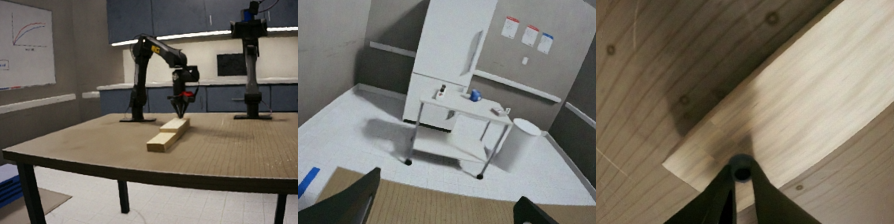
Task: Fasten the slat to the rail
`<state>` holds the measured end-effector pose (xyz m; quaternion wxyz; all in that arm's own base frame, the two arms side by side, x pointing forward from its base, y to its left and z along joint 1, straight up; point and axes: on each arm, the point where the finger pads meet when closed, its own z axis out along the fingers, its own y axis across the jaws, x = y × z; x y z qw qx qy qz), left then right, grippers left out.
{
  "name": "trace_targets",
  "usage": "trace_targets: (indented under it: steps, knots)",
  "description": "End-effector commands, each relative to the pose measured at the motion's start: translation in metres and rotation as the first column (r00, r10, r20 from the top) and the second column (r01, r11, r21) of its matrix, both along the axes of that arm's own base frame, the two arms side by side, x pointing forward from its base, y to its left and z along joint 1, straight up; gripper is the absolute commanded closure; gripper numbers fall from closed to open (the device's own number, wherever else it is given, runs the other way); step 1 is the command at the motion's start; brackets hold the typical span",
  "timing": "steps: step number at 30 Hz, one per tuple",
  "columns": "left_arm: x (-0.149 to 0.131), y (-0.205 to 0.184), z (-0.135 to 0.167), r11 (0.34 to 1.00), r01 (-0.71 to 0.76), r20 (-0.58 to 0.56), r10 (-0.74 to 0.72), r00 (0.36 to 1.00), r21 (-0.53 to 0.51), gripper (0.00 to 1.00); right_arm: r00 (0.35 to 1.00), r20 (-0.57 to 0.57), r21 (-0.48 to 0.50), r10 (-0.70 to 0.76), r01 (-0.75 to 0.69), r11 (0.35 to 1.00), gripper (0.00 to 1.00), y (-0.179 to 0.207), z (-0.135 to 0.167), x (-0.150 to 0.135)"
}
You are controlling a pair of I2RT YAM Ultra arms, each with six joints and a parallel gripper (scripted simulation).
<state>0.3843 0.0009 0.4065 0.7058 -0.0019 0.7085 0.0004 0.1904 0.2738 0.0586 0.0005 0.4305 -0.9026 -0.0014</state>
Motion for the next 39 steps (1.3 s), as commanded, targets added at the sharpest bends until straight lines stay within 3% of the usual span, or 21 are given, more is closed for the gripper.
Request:
trace_targets:
  steps: [1,8,15,17,28,32,34,39]
  knots:
    - [-0.001,0.0,0.0046,1.0,0.0,0.012,0.0,1.0,0.0,0.0,0.985,-0.002,-0.011,-0.173,0.173,0.985,0.88,-0.0023,-0.0121,-0.0005]
    - [-0.001,0.0,0.0046,1.0,0.0,0.012,0.0,1.0,0.0,0.0,0.9,0.001,-0.011,-0.436,0.436,0.9,0.88,-0.0023,-0.0121,-0.0005]
    - [-0.001,0.0,0.0046,1.0,0.0,0.012,0.0,1.0,0.0,0.0,0.746,0.004,-0.011,-0.666,0.666,0.746,0.88,-0.0023,-0.0122,-0.0005]
    - [-0.001,0.0,0.0046,1.0,0.0,0.012,0.0,1.0,0.0,0.0,0.746,0.004,-0.011,-0.666,0.666,0.746,0.88,-0.0023,-0.0122,-0.0005]
    - [-0.001,0.0,0.0046,1.0,0.0,0.012,0.0,1.0,0.0,0.0,0.396,0.007,-0.01,-0.918,0.918,0.396,0.88,-0.0023,-0.0123,-0.0005]
    - [-0.001,0.0,0.0046,1.0,0.0,0.012,0.0,1.0,0.0,0.0,0.246,0.009,-0.009,-0.969,0.969,0.246,0.88,-0.0024,-0.0123,-0.0005]
    - [-0.001,0.0,0.0046,1.0,0.0,0.012,0.0,1.0,0.0,0.0,0.246,0.009,-0.009,-0.969,0.969,0.246,0.88,-0.0024,-0.0123,-0.0005]
    - [-0.001,0.0,0.0046,1.0,0.0,0.012,0.0,1.0,0.0,0.0,0.051,0.01,-0.008,-0.999,0.999,0.05,0.88,-0.0024,-0.0124,-0.0005]
